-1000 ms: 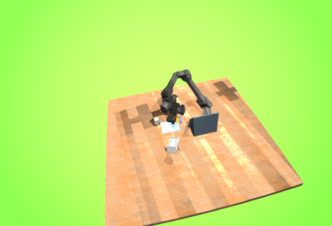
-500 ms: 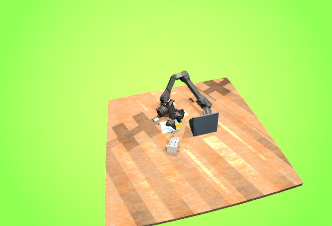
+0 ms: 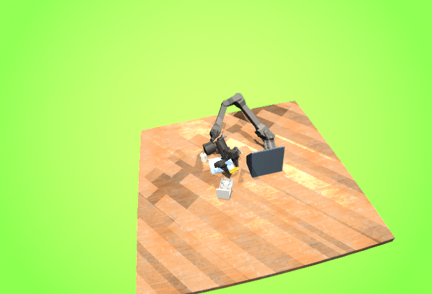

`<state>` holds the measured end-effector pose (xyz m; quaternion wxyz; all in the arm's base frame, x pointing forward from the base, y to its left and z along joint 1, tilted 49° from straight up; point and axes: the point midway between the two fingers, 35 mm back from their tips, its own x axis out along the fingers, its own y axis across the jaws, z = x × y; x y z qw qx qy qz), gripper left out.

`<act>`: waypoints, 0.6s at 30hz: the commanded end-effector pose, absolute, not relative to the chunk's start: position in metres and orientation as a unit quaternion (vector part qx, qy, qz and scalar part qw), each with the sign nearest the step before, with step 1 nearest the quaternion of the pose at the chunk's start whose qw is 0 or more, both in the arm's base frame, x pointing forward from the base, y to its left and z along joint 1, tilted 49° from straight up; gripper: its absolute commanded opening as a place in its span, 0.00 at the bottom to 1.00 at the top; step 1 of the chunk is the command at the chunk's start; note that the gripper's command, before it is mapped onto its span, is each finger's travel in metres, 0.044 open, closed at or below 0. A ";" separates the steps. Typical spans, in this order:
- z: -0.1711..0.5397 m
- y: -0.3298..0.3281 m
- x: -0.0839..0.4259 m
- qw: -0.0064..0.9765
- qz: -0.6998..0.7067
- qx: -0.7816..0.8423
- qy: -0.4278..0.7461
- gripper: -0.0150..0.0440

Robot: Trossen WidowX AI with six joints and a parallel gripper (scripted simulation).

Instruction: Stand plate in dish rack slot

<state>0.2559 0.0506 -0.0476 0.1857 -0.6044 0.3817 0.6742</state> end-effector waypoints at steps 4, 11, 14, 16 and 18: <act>-0.058 0.046 0.258 0.272 0.678 -0.579 0.361 0.25; -0.066 0.039 0.262 0.359 0.671 -0.555 0.337 0.25; -0.068 0.036 0.264 0.395 0.665 -0.545 0.324 0.25; -0.069 0.034 0.265 0.418 0.660 -0.539 0.315 0.25; -0.069 0.031 0.267 0.441 0.654 -0.533 0.306 0.25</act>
